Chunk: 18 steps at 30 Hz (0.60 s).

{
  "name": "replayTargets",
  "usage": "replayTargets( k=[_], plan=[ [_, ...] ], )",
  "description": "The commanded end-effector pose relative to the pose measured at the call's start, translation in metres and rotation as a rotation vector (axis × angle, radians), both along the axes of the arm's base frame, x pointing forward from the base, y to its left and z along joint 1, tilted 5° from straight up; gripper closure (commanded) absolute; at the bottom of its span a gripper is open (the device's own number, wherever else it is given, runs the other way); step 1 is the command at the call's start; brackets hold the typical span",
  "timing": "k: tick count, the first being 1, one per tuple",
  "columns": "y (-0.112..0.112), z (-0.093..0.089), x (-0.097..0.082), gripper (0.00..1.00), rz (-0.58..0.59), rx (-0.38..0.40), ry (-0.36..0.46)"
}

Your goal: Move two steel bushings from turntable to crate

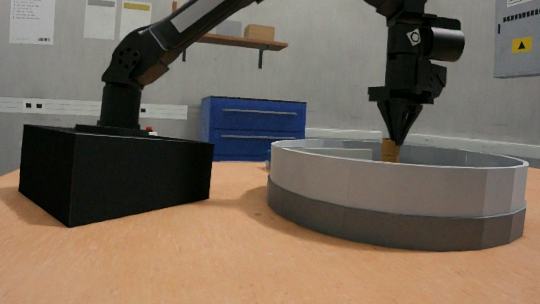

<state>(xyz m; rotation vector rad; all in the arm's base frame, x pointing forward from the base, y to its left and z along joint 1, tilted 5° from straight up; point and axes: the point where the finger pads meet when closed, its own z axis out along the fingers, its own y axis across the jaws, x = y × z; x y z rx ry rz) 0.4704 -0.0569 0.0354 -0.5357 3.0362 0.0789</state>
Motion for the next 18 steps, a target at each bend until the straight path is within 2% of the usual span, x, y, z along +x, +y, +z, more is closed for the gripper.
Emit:
replayTargets(
  k=[1,2,3,18],
  plan=[
    [0.0,0.0073,0.0081,1.0,-0.003,-0.008,-0.024],
    [0.0,0.0073,0.0081,1.0,-0.003,-0.008,-0.024],
    [0.0,0.0073,0.0081,0.87,-0.003,-0.008,-0.024],
    [-0.0002,0.0073,0.0096,0.87,-0.002,-0.009,-0.03]
  ],
)
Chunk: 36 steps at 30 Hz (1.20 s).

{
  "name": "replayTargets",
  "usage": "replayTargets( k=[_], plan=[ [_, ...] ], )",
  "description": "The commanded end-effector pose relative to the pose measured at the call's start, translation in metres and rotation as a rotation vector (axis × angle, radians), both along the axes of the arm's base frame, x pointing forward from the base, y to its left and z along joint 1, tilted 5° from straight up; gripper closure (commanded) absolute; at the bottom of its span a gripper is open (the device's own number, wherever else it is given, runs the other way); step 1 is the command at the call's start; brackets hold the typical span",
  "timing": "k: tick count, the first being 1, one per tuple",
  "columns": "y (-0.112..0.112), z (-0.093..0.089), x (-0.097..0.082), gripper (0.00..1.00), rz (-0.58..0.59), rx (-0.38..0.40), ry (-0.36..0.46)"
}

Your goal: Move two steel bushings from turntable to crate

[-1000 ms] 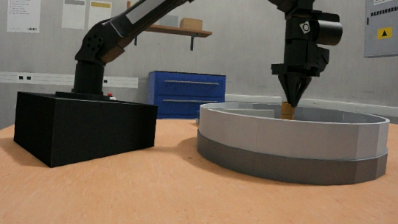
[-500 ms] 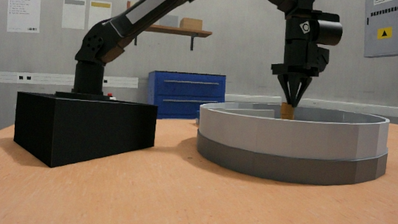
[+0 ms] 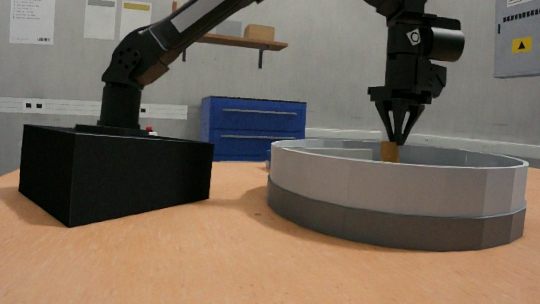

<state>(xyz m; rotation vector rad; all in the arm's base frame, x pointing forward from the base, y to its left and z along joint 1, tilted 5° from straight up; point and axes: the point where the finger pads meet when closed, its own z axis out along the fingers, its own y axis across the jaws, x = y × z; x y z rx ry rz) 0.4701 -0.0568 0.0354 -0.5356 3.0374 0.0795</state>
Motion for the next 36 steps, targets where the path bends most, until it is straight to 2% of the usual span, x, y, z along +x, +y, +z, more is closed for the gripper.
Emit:
replayTargets(
  k=[1,19,21,24,28,36],
  plan=[
    [0.0,0.007,0.01,0.87,-0.002,-0.009,-0.031],
    [0.0,0.008,0.009,0.87,-0.002,-0.008,-0.029],
    [-0.001,0.014,0.007,0.87,-0.003,-0.008,-0.029],
    [-0.004,0.037,0.007,0.87,-0.004,-0.012,-0.051],
    [-0.008,0.051,0.005,0.87,-0.006,-0.012,-0.051],
    [-0.008,0.049,0.004,0.87,-0.006,-0.01,-0.04]
  ],
)
